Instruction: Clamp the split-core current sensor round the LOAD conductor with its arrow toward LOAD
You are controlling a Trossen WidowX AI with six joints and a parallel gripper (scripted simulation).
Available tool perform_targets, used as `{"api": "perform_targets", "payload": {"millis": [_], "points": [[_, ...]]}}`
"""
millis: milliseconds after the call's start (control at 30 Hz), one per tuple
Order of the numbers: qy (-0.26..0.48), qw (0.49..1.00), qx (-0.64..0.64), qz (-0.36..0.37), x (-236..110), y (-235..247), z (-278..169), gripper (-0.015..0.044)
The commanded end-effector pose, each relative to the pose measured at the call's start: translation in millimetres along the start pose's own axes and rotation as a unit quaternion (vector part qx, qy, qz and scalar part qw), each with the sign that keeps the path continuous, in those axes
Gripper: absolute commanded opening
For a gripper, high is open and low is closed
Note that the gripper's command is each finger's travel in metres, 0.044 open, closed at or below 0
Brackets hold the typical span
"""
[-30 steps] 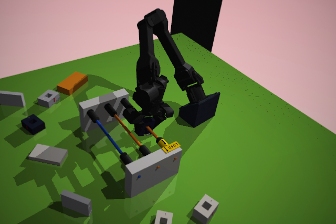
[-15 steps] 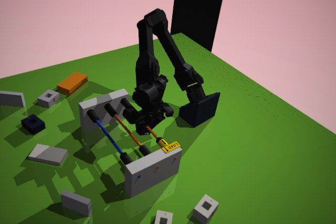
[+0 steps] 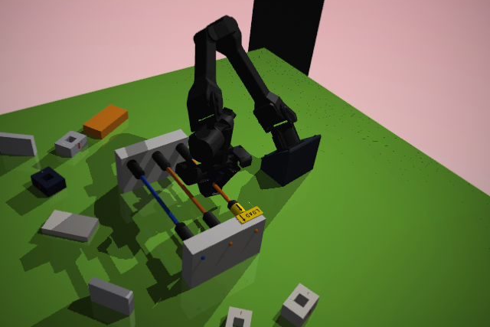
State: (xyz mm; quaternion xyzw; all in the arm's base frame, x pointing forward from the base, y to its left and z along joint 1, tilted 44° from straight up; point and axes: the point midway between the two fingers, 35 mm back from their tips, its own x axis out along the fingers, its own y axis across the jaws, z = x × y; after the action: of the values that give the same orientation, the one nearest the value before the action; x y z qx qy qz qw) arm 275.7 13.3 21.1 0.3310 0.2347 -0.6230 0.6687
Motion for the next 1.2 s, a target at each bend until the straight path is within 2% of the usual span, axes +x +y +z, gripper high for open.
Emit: {"api": "perform_targets", "payload": {"millis": [0,67,633,967,1167], "points": [[-0.001,1.000,-0.001,0.002,-0.6,-0.2,1.2,0.0000],[-0.001,1.000,-0.001,0.002,-0.6,-0.2,1.2,0.0000],[-0.001,1.000,-0.001,0.000,-2.2,-0.6,1.2,0.0440],[-0.001,1.000,-0.002,0.000,-0.6,-0.9,0.3,0.0177],[-0.001,1.000,-0.002,0.000,-0.6,-0.9,0.3,0.0128]]}}
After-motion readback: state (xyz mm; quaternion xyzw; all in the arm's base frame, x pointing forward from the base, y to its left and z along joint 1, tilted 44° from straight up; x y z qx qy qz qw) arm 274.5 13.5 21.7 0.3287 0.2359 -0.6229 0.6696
